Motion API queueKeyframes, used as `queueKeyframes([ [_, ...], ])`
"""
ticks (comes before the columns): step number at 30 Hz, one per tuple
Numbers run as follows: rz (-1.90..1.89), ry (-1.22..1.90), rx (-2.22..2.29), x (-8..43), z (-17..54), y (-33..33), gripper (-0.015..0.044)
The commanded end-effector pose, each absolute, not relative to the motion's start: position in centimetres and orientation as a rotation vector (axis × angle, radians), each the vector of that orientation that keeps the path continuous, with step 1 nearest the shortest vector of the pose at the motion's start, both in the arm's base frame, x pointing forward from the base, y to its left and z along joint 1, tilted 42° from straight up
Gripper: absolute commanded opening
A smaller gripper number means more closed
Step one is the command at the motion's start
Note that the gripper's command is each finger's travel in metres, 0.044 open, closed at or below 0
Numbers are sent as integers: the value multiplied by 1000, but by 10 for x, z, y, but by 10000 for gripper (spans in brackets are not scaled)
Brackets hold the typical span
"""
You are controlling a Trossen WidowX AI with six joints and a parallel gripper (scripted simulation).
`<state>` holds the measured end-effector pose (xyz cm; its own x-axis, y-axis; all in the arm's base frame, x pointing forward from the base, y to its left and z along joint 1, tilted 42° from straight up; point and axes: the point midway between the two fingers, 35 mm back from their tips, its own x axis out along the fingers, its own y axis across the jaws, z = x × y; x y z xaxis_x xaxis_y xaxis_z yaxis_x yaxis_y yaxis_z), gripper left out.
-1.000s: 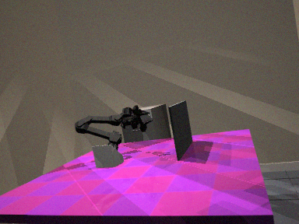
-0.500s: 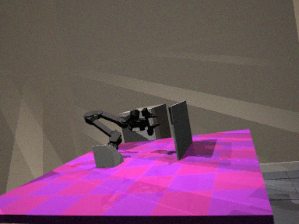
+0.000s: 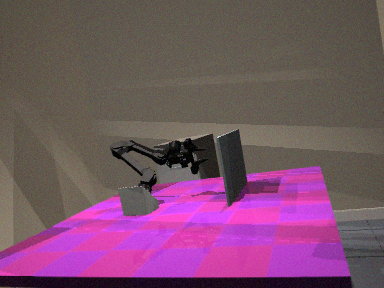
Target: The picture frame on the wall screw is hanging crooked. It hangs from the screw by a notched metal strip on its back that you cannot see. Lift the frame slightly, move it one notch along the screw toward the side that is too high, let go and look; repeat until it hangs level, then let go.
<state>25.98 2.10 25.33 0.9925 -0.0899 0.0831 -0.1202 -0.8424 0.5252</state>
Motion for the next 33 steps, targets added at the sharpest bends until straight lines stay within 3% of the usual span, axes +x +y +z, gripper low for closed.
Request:
queueKeyframes([
  [1, 70, -144, 2573, 279, 257, 21, 260],
  [8, 72, -145, 2572, 329, 256, 14, 260],
  [33, 73, -145, 2572, 340, 258, 13, 260],
])
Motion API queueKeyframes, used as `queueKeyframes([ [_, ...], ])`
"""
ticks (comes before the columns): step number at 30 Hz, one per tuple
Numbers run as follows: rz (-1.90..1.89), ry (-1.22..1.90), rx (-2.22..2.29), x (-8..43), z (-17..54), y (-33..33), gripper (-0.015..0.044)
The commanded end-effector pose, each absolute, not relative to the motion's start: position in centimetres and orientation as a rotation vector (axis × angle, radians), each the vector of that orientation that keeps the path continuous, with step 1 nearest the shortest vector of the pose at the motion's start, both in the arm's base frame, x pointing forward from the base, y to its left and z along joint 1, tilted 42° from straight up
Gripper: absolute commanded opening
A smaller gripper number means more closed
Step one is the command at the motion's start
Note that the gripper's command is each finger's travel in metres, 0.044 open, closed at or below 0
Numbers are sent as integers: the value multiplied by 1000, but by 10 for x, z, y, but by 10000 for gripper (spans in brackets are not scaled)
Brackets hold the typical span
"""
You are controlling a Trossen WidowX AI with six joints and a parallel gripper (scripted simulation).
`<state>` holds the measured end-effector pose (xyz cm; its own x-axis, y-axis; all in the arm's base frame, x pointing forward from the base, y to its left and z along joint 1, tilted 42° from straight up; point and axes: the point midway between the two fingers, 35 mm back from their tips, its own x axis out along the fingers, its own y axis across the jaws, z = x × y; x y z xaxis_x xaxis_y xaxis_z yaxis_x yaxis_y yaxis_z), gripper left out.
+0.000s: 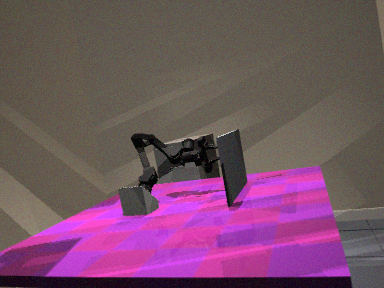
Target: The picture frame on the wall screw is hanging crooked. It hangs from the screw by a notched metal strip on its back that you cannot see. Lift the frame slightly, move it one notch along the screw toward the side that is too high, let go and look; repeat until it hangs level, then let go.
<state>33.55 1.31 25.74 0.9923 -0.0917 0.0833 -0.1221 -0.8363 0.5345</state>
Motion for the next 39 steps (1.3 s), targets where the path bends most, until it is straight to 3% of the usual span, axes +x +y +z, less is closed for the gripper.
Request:
queueKeyframes([
  [1, 73, -145, 2572, 342, 258, 13, 260],
  [39, 75, -146, 2572, 370, 260, 11, 260],
])
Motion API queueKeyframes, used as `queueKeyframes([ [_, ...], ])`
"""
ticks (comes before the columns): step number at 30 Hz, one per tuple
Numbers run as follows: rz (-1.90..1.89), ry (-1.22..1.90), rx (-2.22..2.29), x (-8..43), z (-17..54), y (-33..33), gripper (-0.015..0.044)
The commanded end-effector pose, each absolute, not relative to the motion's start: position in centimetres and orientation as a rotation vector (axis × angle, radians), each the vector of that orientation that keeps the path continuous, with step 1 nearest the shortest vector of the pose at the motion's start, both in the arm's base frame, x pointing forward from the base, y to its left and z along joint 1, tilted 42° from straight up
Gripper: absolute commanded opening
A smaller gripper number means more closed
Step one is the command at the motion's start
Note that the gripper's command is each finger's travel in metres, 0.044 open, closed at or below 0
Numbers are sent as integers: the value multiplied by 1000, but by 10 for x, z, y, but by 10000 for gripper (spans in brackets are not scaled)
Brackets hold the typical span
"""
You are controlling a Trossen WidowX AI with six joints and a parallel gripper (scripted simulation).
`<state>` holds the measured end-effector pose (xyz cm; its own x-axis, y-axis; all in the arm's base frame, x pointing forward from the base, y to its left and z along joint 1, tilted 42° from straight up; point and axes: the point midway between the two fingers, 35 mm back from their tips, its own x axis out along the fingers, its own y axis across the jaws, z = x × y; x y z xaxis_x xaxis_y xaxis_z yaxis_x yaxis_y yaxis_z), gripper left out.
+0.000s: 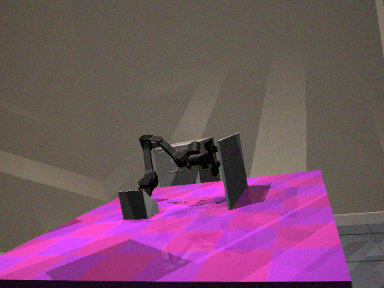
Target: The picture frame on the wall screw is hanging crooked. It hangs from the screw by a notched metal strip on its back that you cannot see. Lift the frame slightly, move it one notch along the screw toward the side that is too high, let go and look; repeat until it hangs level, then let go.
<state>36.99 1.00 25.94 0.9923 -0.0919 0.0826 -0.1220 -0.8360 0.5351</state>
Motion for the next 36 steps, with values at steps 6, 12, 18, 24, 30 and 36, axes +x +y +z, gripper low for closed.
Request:
queueKeyframes([
  [6, 75, -146, 2572, 370, 260, 11, 260],
  [12, 75, -146, 2572, 370, 260, 11, 260],
  [18, 75, -146, 2572, 370, 260, 11, 220],
  [24, 75, -146, 2572, 370, 260, 11, 180],
  [30, 75, -146, 2572, 370, 260, 11, 140],
  [36, 75, -146, 2572, 370, 260, 11, 100],
])
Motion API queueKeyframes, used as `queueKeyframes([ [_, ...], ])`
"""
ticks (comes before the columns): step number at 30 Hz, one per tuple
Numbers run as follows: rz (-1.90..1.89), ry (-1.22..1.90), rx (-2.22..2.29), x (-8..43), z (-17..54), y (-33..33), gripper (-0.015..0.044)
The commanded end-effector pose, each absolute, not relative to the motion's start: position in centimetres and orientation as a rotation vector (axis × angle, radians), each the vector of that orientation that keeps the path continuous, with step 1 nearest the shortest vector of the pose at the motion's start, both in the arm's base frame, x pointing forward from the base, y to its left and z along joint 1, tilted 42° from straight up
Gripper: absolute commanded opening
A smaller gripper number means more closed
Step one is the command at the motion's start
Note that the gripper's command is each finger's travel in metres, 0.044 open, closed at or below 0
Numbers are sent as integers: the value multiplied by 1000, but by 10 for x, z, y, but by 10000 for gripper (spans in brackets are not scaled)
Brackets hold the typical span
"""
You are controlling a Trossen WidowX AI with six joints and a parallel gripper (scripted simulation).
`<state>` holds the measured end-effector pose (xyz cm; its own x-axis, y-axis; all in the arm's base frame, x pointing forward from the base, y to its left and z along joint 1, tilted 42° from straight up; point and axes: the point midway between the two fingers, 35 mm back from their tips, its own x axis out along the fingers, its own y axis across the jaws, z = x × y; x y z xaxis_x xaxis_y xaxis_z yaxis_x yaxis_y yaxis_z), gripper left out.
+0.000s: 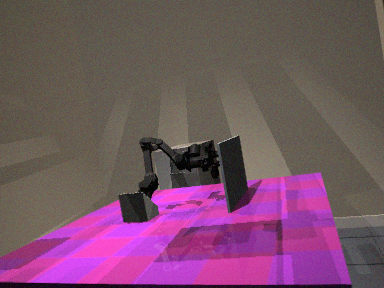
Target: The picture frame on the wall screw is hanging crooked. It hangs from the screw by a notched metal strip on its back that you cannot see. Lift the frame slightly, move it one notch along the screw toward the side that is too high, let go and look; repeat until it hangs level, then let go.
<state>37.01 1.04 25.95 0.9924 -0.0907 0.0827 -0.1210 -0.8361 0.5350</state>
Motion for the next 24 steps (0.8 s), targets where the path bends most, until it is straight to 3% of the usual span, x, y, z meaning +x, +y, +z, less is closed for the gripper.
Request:
queueKeyframes([
  [1, 75, -146, 2572, 370, 260, 11, 93],
  [6, 75, -146, 2572, 370, 260, 11, 60],
  [9, 75, -146, 2572, 370, 260, 11, 0],
  [24, 75, -146, 2571, 370, 261, 8, 0],
])
